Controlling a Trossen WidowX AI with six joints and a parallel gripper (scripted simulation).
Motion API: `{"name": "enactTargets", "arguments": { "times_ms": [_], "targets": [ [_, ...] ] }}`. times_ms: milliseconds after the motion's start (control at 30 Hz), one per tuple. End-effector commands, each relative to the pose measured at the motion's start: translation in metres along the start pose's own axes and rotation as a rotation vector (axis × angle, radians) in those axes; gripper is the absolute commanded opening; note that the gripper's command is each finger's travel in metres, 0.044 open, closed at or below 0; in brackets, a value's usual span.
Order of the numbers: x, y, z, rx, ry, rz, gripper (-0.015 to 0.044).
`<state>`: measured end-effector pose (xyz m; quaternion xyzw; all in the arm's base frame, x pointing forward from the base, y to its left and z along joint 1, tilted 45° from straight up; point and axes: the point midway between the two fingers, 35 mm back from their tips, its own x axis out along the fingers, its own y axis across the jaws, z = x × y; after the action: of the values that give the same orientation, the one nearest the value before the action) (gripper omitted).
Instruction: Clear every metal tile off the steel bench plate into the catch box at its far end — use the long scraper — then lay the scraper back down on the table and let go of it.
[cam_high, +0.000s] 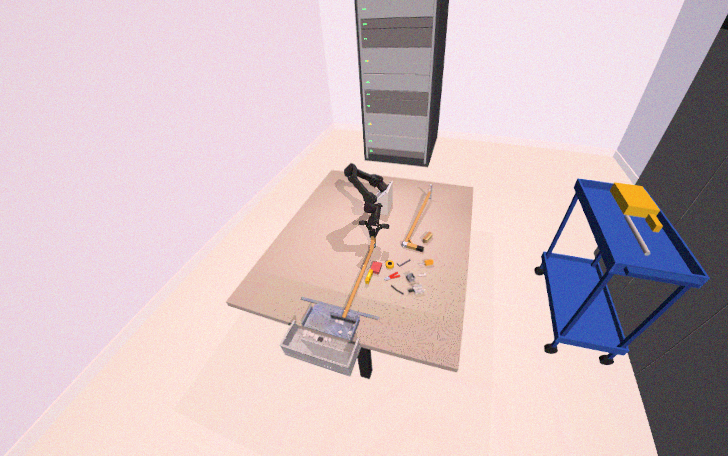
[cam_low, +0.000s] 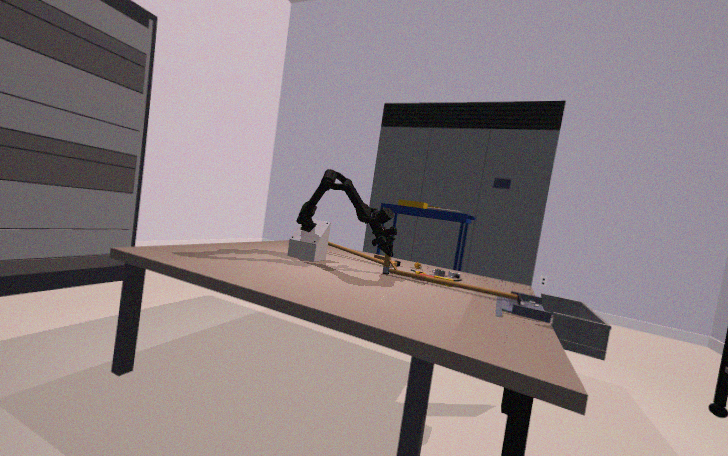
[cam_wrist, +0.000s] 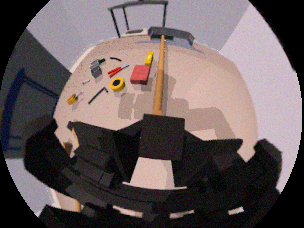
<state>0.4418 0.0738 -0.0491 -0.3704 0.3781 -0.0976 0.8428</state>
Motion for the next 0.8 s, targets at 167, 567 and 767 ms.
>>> {"name": "enactTargets", "arguments": {
  "times_ms": [167, 567, 767],
  "targets": [
    [0.008, -0.001, 0.016, 0.009, -0.013, 0.002, 0.0],
    [0.017, -0.001, 0.03, 0.01, -0.014, 0.001, 0.0],
    [0.022, -0.001, 0.037, 0.01, -0.014, 0.001, 0.0]
  ]
}}
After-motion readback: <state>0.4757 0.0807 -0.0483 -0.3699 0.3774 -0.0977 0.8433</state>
